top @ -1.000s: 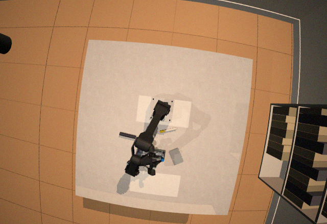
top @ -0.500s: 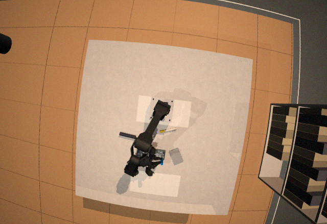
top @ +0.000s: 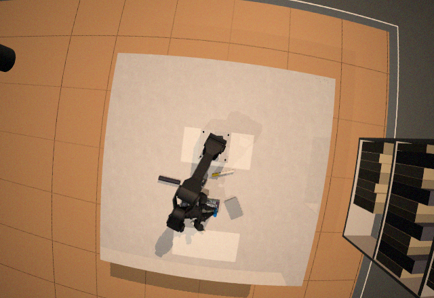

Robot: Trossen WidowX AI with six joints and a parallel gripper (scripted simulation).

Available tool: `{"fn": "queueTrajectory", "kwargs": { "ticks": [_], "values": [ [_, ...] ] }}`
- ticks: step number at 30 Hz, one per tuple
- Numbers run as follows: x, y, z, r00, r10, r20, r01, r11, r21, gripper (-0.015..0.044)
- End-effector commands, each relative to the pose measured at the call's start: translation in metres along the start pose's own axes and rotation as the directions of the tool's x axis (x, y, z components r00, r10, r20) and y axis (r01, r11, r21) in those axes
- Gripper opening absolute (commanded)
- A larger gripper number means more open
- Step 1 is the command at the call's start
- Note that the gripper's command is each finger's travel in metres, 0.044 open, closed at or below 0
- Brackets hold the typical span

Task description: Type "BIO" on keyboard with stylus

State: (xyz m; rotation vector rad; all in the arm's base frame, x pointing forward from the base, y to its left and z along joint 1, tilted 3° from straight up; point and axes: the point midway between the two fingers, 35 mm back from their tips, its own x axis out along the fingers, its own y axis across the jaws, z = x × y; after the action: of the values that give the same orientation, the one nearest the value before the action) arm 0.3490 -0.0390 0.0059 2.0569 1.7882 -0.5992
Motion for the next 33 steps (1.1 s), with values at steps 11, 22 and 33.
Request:
{"fn": "queueTrajectory", "kwargs": {
  "ticks": [11, 22, 33],
  "values": [
    [0.0, 0.004, 0.001, 1.0, 0.003, -0.003, -0.003, 1.0, 0.001, 0.0081],
    [0.004, 0.004, 0.007, 1.0, 0.003, -0.003, -0.003, 1.0, 0.001, 0.0081],
    [0.007, 0.004, 0.012, 1.0, 0.003, -0.003, -0.003, 1.0, 0.001, 0.0081]
  ]
}}
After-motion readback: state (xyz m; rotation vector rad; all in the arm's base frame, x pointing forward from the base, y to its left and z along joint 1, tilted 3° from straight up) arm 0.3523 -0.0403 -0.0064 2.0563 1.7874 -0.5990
